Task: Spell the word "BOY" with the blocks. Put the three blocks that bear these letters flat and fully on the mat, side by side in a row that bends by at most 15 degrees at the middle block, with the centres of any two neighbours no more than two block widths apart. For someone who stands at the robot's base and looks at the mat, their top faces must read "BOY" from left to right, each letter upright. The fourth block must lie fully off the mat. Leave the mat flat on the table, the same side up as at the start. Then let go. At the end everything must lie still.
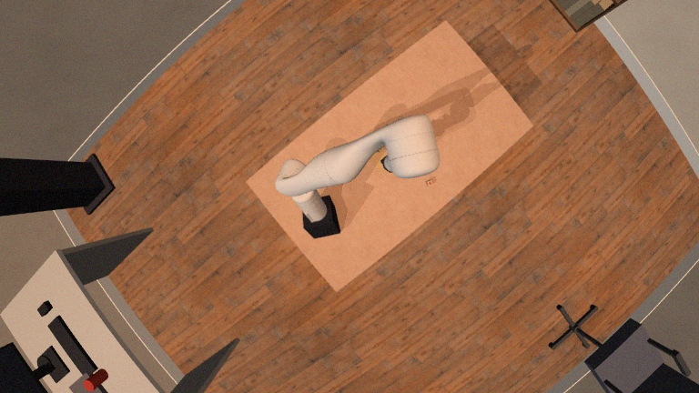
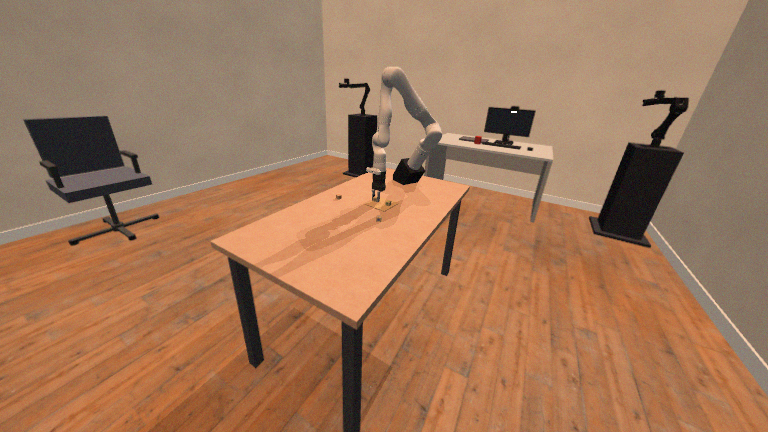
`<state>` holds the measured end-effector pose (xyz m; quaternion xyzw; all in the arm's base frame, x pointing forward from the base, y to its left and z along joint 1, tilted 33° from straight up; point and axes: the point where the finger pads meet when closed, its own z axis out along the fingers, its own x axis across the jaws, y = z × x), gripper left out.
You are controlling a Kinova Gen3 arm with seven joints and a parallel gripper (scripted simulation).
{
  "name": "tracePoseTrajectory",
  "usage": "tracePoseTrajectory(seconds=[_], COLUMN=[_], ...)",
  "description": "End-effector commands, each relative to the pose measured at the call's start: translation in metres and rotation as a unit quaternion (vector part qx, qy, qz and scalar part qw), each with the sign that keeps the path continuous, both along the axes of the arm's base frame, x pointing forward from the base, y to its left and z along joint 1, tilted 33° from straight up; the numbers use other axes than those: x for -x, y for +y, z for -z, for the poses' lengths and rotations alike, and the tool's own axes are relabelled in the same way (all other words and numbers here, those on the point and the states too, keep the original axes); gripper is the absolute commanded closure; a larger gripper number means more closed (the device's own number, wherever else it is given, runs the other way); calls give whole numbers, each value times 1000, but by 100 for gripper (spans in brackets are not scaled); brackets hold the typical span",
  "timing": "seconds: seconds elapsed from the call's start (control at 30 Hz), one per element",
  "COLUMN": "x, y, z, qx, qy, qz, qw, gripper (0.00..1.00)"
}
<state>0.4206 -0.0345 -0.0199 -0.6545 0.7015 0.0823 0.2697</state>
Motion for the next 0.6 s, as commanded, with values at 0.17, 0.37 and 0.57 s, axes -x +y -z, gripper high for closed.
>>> tracePoseTrajectory(seconds=[0.17, 0.37, 0.57], x=[-1, -1, -1], y=[0, 1, 1], z=[1, 2, 3], qx=[0, 0, 0], qy=[0, 0, 0], qz=[0, 0, 0], qw=[1000, 1000, 1000], gripper=[51, 51, 51])
